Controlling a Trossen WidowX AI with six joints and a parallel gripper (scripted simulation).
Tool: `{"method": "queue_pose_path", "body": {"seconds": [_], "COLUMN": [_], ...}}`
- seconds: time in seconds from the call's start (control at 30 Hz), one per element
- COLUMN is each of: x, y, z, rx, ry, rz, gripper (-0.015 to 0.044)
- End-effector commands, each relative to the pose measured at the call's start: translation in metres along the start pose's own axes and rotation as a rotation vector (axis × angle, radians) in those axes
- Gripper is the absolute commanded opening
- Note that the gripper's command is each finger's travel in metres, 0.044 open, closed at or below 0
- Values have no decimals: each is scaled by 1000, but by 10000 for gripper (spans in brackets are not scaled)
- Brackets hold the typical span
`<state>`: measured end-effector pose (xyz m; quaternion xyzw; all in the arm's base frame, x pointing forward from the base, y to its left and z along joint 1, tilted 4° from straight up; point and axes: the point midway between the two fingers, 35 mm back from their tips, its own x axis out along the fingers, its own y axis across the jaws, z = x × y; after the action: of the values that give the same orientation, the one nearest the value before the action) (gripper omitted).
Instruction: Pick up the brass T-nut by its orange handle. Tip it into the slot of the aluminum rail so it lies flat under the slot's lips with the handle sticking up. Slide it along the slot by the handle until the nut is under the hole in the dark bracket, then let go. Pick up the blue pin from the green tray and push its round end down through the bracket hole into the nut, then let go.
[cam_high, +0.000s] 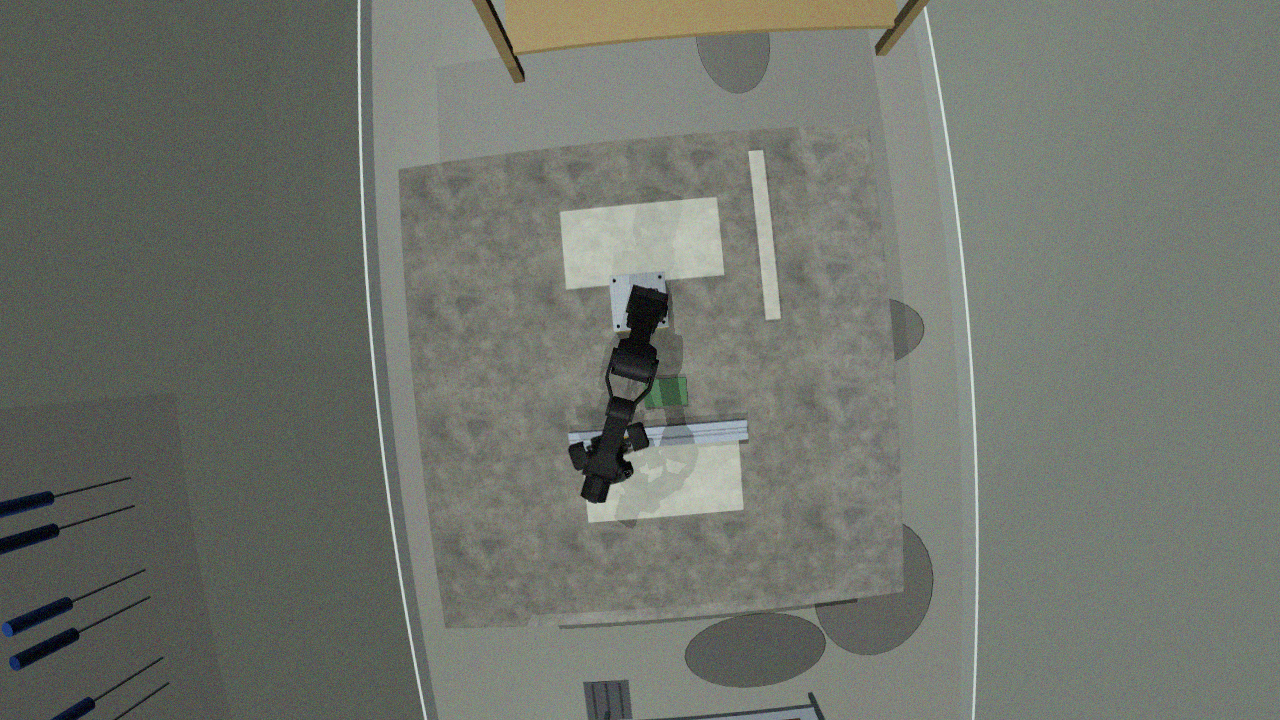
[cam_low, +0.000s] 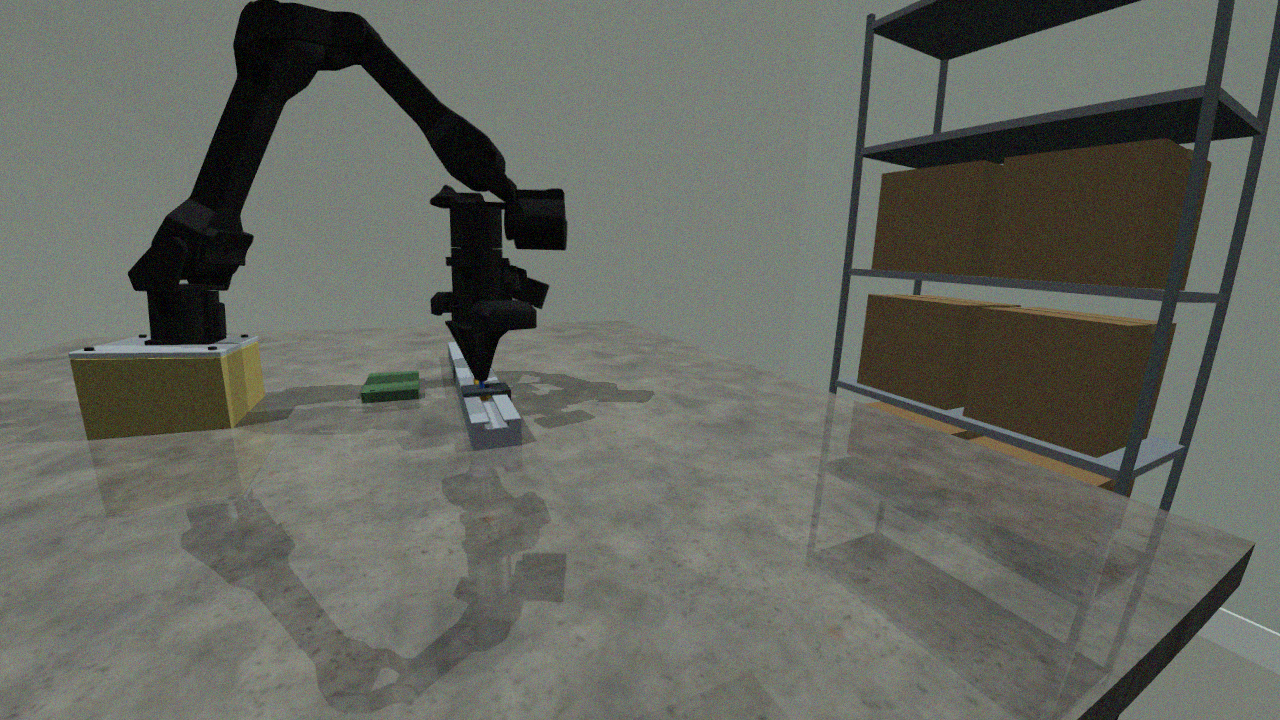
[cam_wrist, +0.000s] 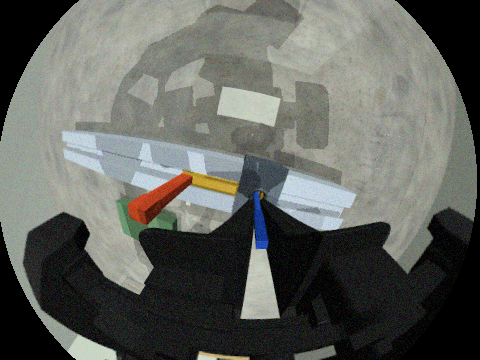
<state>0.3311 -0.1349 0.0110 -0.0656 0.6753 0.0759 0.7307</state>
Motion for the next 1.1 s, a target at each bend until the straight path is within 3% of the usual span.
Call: {"method": "queue_pose_path", "body": {"seconds": [0.0,1.07], "x": [1,1], "y": [0,-1], "z": [2,3], "rx": [4,2], "ry": [1,60], "rz": [6,19], "gripper": [-150,-150]}}
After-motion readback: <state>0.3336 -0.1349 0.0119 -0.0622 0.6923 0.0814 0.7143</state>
